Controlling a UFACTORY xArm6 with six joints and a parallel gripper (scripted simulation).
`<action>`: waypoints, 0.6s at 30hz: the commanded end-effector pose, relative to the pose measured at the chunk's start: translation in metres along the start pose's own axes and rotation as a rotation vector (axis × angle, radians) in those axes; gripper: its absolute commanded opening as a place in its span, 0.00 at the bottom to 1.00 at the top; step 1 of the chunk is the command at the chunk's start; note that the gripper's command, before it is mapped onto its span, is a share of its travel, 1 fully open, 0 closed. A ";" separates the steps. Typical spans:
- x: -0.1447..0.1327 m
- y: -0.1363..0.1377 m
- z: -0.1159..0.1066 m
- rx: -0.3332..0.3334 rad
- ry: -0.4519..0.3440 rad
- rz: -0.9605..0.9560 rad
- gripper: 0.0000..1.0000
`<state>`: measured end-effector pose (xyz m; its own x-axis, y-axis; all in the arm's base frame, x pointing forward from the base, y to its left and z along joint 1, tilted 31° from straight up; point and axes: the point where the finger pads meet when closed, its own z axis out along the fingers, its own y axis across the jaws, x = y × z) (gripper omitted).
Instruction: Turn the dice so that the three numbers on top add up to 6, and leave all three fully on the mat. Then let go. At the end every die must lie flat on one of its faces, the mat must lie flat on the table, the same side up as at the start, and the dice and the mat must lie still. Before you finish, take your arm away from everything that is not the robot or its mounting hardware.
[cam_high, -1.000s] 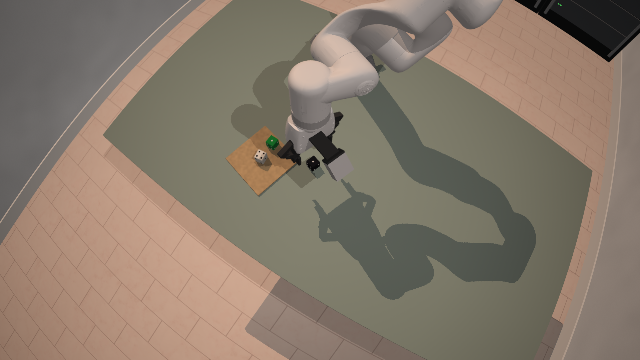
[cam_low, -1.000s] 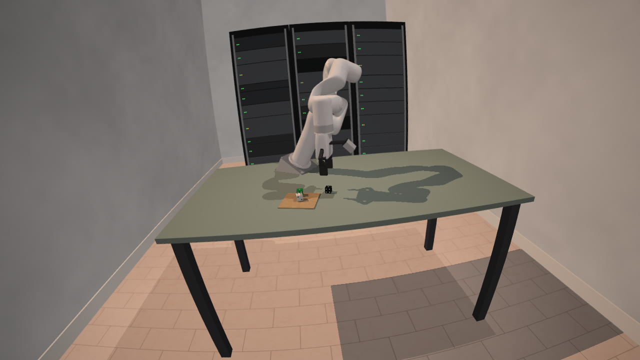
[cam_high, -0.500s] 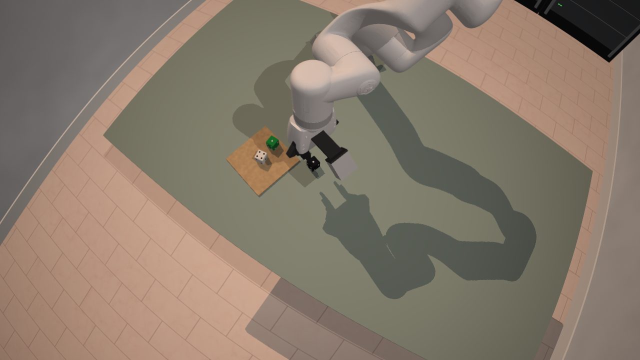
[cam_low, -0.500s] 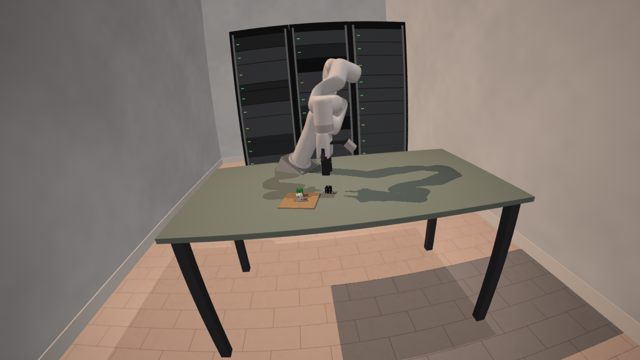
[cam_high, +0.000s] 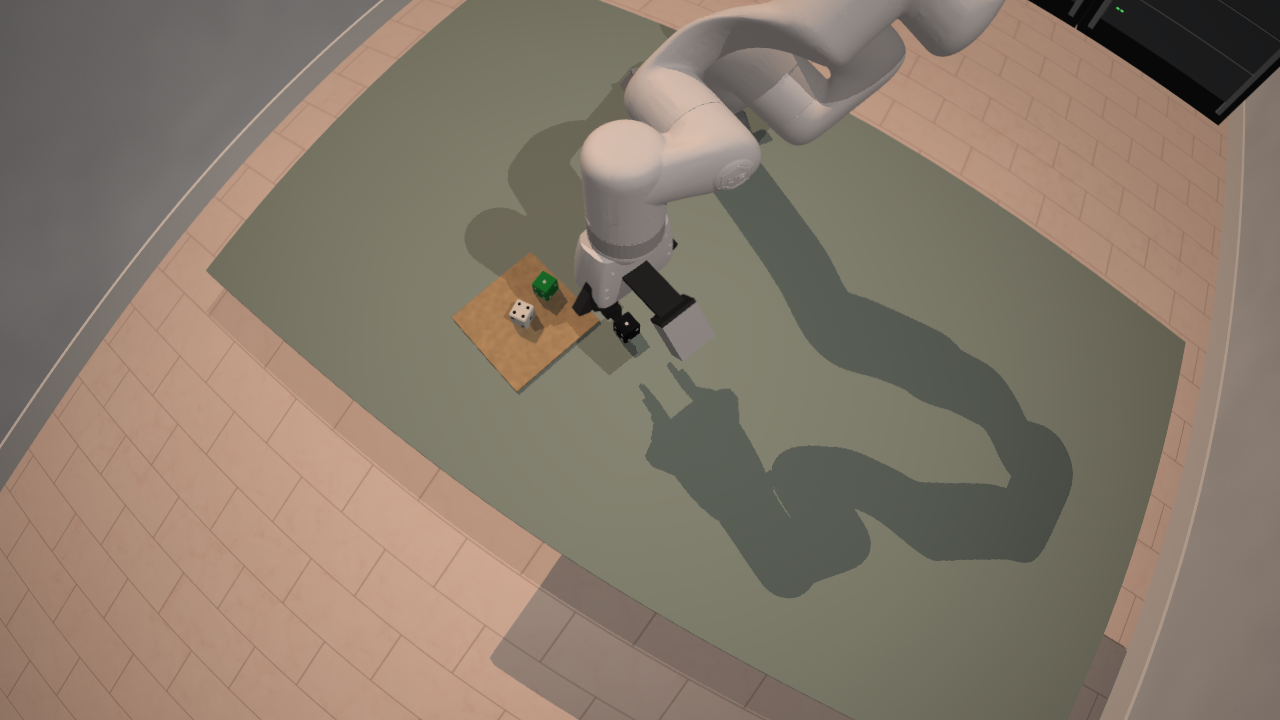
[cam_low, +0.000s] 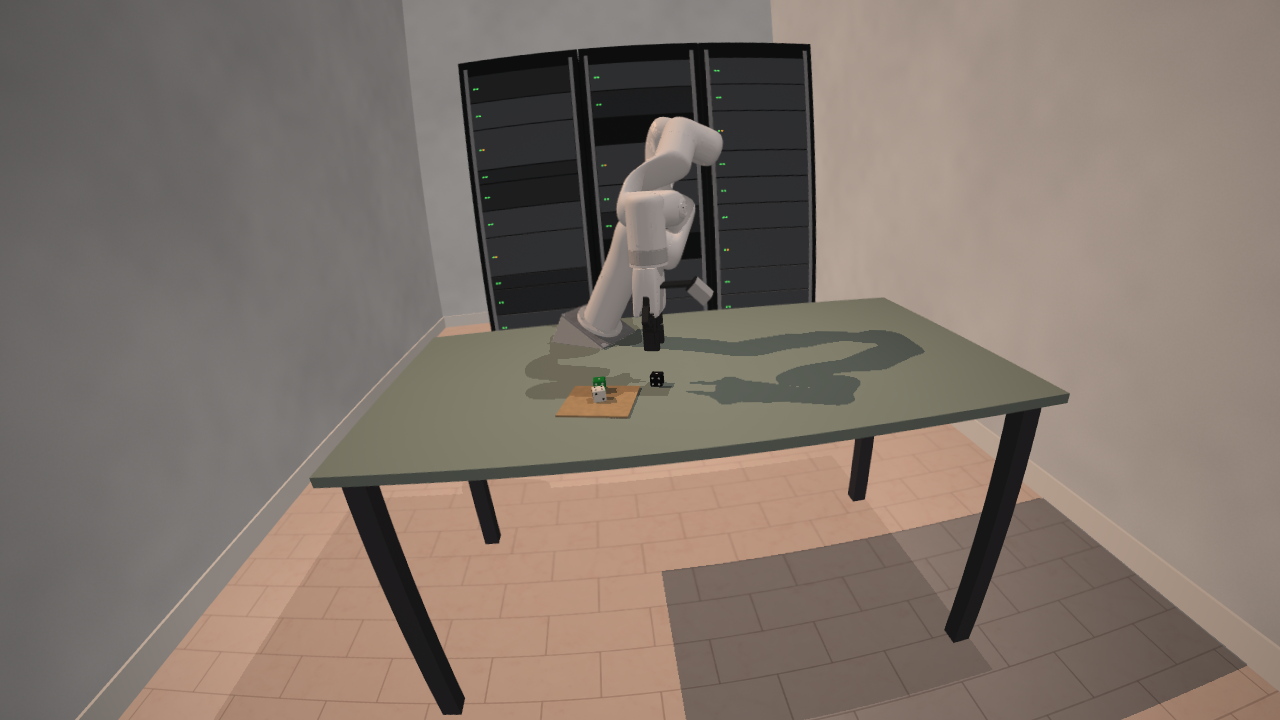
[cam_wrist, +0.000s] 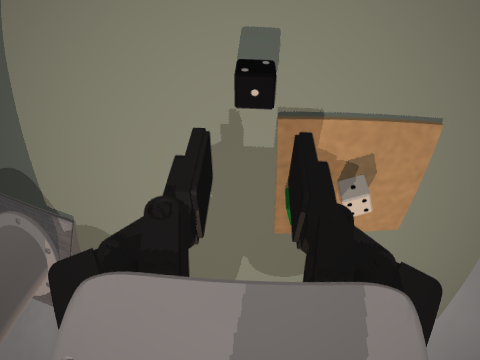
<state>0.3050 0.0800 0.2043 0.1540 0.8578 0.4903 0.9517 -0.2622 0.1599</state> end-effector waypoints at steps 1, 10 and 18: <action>0.001 0.001 -0.001 -0.003 0.001 -0.001 0.42; 0.001 0.001 0.000 -0.003 0.001 -0.001 0.42; 0.001 0.001 0.003 -0.003 0.000 -0.001 0.42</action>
<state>0.3056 0.0811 0.2021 0.1540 0.8580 0.4900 0.9518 -0.2620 0.1597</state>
